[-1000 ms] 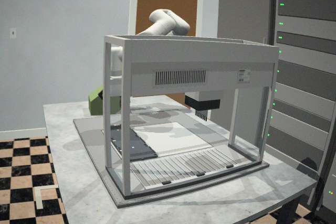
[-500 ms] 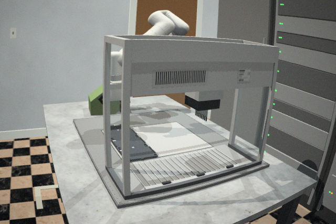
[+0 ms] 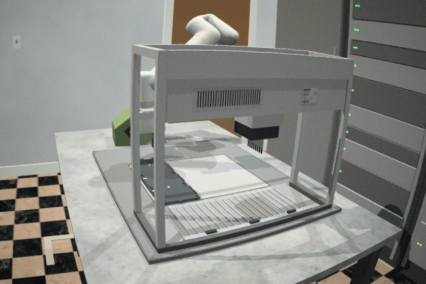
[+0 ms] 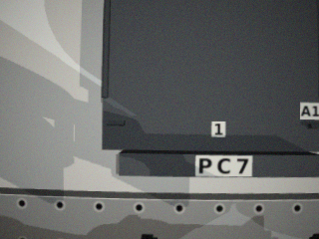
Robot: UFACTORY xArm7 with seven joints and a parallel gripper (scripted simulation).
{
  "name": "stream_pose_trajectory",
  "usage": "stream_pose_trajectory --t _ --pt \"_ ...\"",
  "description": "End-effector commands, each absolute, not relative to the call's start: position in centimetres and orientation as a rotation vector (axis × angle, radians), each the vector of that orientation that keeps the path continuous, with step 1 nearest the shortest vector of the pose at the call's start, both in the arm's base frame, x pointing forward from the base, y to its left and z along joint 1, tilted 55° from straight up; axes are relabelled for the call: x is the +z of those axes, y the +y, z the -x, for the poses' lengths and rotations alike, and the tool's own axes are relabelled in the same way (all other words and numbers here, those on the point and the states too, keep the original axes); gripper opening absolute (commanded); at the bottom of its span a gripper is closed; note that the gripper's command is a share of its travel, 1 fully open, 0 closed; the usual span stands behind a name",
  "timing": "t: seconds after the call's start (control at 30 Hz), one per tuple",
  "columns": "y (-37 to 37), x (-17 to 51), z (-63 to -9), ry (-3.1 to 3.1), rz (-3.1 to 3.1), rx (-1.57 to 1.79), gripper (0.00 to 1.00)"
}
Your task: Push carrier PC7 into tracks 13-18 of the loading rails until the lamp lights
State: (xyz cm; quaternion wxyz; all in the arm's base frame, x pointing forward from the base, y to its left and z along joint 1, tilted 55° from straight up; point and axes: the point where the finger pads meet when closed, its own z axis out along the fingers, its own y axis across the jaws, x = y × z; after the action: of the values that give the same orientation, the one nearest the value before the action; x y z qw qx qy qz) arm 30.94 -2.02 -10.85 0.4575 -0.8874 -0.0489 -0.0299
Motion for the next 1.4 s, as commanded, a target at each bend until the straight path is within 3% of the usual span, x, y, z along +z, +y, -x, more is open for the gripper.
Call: stream_pose_trajectory --t 0.0,1.37 --pt "-1.7 -11.3 -31.0 -0.118 2.191 -0.077 0.82" --pt "0.7 -13.0 -31.1 -0.118 2.190 -0.077 0.82"
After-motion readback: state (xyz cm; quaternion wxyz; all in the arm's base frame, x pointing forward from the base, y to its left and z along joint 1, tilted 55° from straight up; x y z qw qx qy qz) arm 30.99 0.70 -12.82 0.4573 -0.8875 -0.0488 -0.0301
